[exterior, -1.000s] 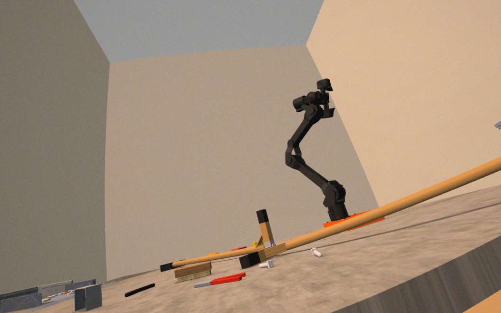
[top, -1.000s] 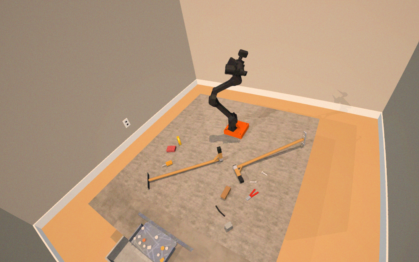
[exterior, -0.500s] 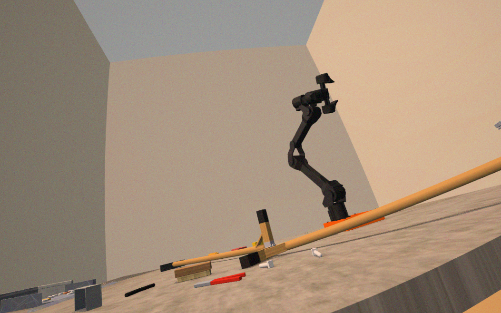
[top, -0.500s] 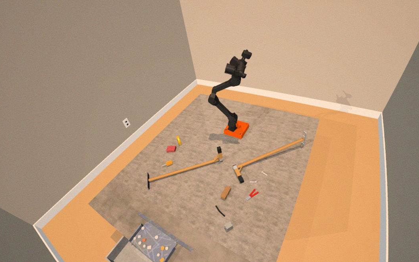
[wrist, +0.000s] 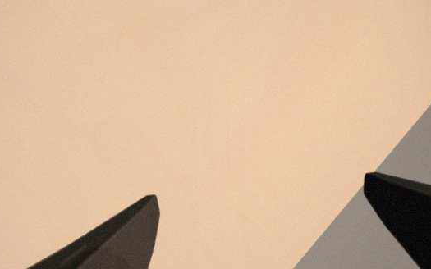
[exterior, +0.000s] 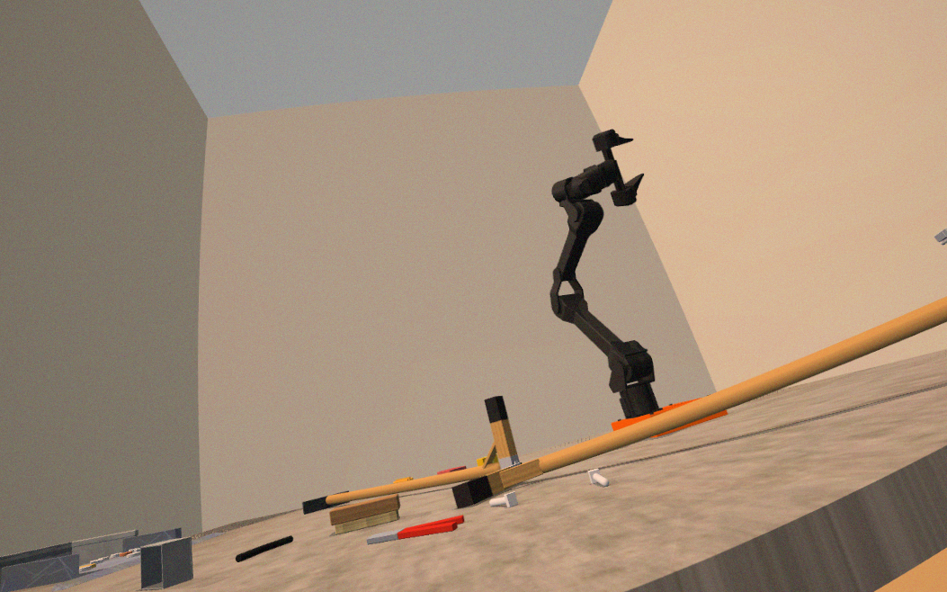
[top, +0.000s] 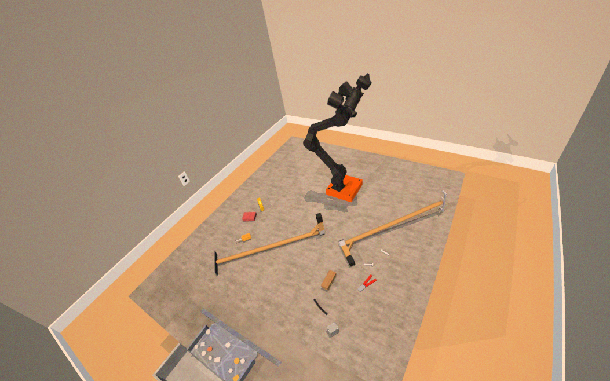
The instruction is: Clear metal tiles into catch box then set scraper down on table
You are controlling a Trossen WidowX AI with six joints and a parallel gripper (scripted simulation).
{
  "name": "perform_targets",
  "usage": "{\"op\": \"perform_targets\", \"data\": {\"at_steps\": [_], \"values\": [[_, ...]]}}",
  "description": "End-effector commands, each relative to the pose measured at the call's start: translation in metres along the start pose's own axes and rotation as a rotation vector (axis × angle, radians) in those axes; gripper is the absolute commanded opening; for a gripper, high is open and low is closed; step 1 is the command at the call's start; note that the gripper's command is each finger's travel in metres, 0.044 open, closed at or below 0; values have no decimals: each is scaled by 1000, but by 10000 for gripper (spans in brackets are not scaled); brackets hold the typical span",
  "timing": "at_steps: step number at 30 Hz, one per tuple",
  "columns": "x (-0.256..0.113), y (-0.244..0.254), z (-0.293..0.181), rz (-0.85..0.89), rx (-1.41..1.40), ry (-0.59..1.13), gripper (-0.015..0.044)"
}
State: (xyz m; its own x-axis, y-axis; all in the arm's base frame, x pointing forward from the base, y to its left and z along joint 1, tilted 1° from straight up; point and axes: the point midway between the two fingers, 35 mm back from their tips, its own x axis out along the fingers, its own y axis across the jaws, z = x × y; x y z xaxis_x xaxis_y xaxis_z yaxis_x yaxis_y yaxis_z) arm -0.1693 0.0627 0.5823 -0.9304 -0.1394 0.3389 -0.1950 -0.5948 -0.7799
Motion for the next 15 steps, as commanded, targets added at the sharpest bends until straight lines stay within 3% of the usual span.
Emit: {"op": "perform_targets", "data": {"at_steps": [1, 15], "values": [[-6, -10, -11, -63, 14, 56, 440], [-29, -40, -38, -256, 39, 216, 440]]}}
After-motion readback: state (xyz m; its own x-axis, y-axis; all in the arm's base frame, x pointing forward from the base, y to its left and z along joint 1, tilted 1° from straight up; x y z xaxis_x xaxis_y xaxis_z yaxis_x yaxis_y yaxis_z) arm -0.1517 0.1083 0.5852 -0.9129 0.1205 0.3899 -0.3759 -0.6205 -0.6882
